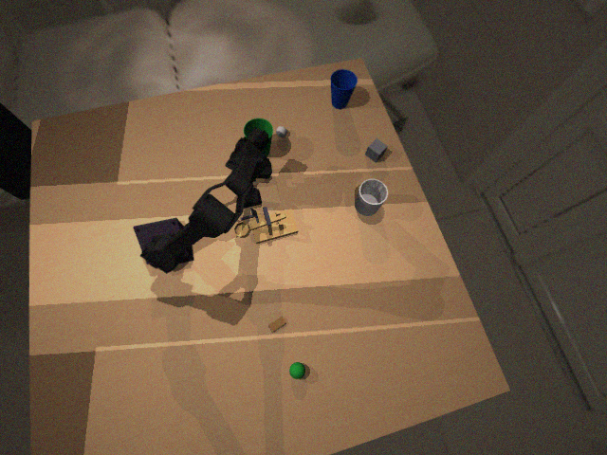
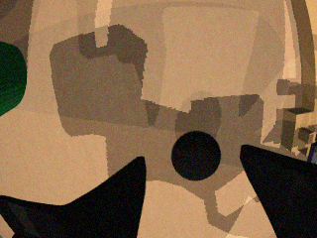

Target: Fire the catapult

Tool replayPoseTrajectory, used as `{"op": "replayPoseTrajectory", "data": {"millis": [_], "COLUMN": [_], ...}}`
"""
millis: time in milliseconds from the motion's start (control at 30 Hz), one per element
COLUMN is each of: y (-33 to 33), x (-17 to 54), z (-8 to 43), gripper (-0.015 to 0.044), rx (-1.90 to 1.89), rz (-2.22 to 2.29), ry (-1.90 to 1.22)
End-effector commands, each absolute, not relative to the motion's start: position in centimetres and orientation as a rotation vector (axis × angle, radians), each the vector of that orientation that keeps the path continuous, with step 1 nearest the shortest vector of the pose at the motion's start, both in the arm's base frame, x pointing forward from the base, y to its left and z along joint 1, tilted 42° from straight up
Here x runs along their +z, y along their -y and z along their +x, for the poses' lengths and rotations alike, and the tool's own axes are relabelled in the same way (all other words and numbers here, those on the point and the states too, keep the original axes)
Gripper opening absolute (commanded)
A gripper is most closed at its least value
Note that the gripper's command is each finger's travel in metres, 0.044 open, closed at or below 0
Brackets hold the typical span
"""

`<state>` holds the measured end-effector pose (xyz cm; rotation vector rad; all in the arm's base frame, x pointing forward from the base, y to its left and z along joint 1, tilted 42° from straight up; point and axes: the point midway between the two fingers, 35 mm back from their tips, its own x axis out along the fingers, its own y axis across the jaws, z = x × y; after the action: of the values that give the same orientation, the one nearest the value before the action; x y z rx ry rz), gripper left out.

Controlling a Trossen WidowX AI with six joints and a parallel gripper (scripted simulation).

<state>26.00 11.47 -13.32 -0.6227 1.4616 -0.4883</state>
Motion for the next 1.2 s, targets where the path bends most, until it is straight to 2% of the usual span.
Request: {"op": "replayPoseTrajectory", "data": {"millis": [0, 167, 367, 567, 700, 1167], "y": [-10.9, -10.5, -10.5, -10.5, -11.2, -18.1], "x": [-13.7, -14.1, -14.1, -14.1, -13.5, -6.3], "z": [25.9, 25.9, 25.9, 25.9, 26.1, 25.8], "gripper": [0.0300, 0.0300, 0.0143, 0.0103, 0.0000, 0.0000], "rx": [-0.488, -0.489, -0.489, -0.489, -0.487, -0.483], "rz": [-0.634, -0.634, -0.634, -0.634, -0.633, -0.630], "ry": [-1.461, -1.461, -1.461, -1.461, -1.462, -1.464]}}
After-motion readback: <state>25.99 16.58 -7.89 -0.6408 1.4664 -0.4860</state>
